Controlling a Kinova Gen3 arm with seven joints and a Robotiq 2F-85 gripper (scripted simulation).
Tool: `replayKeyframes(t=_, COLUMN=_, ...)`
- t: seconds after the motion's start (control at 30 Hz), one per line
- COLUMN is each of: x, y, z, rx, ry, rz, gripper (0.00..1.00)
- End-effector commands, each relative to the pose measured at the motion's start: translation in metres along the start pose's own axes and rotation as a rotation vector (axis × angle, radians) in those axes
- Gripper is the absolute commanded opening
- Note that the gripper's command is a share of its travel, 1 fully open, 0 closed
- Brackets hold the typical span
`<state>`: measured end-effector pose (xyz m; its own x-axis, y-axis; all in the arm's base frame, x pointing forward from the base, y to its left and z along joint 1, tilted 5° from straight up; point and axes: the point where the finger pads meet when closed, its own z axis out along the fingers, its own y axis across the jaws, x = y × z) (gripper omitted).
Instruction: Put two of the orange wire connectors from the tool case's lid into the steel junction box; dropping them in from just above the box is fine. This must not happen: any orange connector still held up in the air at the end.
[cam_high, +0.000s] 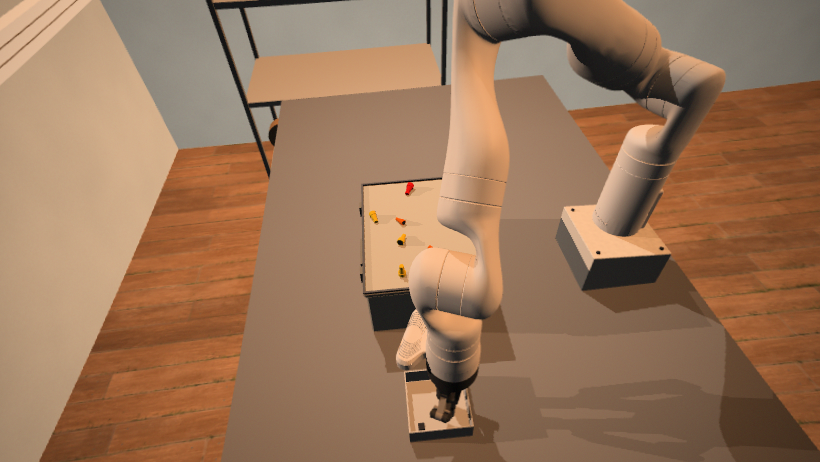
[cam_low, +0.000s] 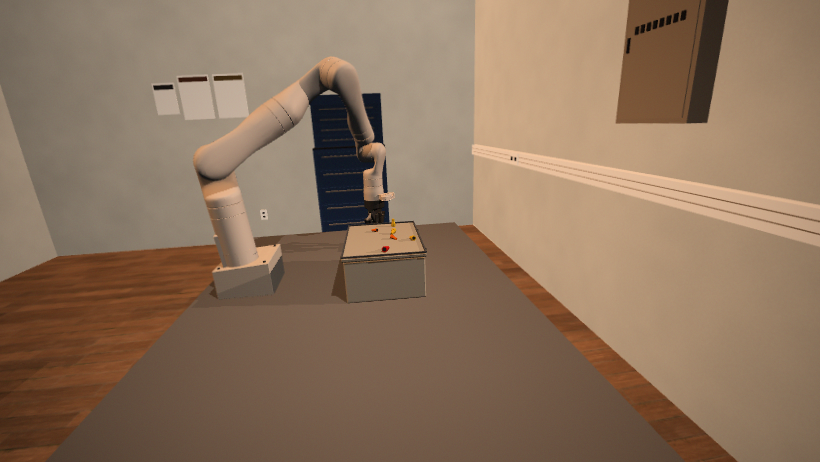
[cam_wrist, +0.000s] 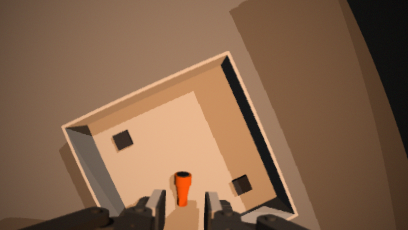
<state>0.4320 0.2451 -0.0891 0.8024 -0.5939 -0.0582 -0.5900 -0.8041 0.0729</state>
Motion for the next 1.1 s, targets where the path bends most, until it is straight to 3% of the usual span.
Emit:
replayKeyframes(t=0.0, x=0.002, y=-0.002, z=-0.024, rx=0.009, ry=0.005, rz=0.002, gripper=0.33)
replayKeyframes(t=0.37, x=0.002, y=-0.002, z=-0.115, rx=0.009, ry=0.005, rz=0.002, gripper=0.33)
replayKeyframes(t=0.43, x=0.002, y=-0.002, z=-0.115, rx=0.009, ry=0.005, rz=0.002, gripper=0.33)
replayKeyframes(t=0.63, x=0.002, y=-0.001, z=-0.156, rx=0.009, ry=0.005, rz=0.002, gripper=0.33)
replayKeyframes(t=0.83, x=0.002, y=-0.001, z=-0.175, rx=0.009, ry=0.005, rz=0.002, gripper=0.33)
replayKeyframes(t=1.07, x=0.002, y=-0.001, z=-0.178, rx=0.009, ry=0.005, rz=0.002, gripper=0.33)
